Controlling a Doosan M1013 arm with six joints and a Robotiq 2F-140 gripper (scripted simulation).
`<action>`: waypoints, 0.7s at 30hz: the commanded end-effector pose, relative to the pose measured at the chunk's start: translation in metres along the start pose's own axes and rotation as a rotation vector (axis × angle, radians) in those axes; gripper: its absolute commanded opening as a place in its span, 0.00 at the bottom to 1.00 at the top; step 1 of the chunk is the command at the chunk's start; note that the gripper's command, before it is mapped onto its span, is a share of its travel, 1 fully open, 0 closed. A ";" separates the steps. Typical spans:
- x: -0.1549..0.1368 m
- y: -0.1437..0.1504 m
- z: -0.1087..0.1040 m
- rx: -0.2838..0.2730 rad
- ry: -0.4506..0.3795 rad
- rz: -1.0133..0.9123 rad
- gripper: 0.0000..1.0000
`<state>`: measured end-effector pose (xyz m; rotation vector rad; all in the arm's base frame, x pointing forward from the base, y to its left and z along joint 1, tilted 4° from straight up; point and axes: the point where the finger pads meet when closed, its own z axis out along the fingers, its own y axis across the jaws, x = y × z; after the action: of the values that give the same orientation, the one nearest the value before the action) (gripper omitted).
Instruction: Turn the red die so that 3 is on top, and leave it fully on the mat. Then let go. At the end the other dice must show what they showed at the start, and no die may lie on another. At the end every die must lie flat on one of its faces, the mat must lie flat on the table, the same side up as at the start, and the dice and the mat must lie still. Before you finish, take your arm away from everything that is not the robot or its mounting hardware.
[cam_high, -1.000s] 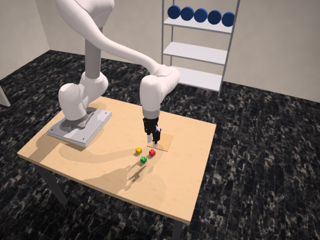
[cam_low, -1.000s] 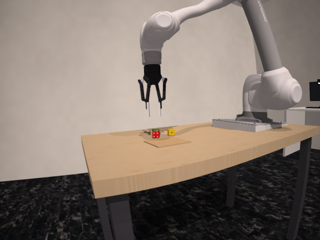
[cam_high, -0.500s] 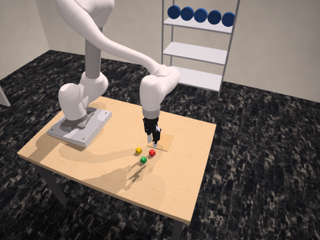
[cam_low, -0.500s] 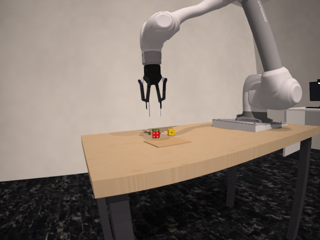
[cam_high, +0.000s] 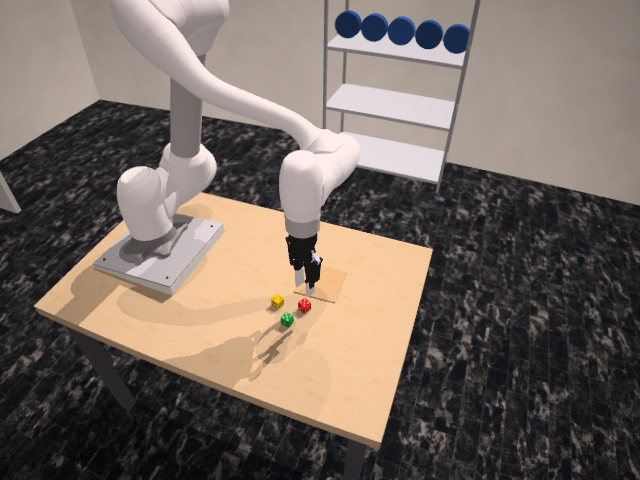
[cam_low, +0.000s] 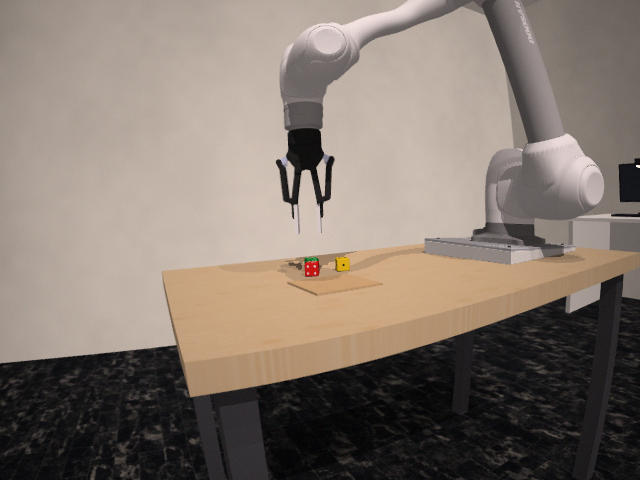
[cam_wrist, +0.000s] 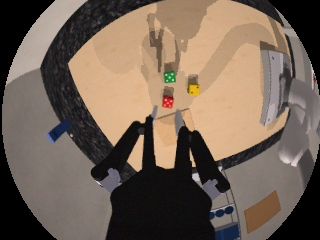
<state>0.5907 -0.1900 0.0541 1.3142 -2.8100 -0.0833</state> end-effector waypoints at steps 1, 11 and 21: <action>0.001 0.003 0.006 -0.005 0.005 0.003 0.28; 0.001 0.003 0.013 -0.005 0.005 0.003 0.28; 0.001 0.003 0.024 -0.005 0.005 0.003 0.28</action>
<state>0.5896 -0.1894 0.0372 1.3135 -2.8097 -0.0833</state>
